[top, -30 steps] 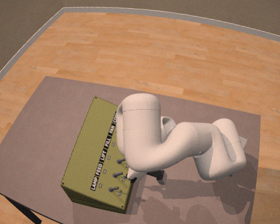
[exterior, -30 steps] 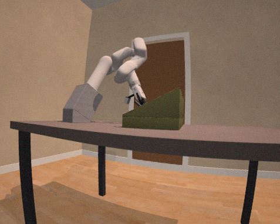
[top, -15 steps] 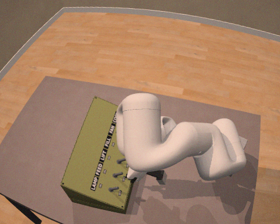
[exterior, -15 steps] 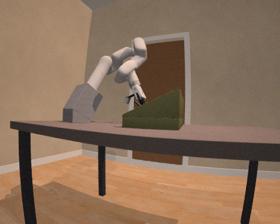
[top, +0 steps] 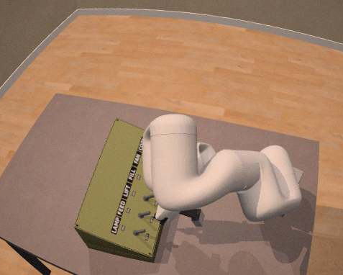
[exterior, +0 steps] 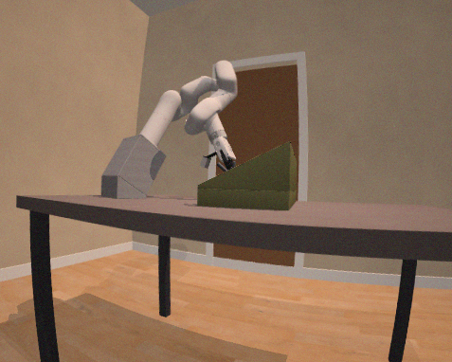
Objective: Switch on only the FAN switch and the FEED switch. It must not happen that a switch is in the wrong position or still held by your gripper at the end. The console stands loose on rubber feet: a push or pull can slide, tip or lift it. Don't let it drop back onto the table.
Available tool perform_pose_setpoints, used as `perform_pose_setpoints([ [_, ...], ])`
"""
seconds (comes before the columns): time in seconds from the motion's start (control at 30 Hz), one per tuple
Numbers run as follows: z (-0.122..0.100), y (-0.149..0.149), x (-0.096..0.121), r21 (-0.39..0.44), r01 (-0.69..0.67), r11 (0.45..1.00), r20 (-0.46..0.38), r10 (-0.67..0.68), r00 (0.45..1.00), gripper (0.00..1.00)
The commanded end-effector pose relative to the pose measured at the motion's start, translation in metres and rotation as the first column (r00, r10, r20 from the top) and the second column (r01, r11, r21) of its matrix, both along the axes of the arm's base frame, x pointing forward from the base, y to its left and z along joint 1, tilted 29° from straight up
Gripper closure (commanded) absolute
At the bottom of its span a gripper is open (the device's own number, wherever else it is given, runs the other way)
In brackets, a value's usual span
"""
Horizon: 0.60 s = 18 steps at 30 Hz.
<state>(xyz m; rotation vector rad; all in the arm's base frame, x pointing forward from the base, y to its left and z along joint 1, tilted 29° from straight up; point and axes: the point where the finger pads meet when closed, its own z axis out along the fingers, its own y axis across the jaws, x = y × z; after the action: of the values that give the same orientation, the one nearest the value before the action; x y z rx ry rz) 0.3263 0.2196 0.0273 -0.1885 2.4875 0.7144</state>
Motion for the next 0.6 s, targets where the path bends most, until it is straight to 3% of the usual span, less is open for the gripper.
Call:
perform_pose_setpoints([
  [0.0, 0.0006, -0.0005, 0.0007, 0.001, 0.002, 1.0, 0.002, -0.002, 1.0, 1.0],
  [0.57, 0.0019, -0.0005, 0.0027, 0.001, 0.002, 1.0, 0.002, -0.002, 1.0, 1.0],
])
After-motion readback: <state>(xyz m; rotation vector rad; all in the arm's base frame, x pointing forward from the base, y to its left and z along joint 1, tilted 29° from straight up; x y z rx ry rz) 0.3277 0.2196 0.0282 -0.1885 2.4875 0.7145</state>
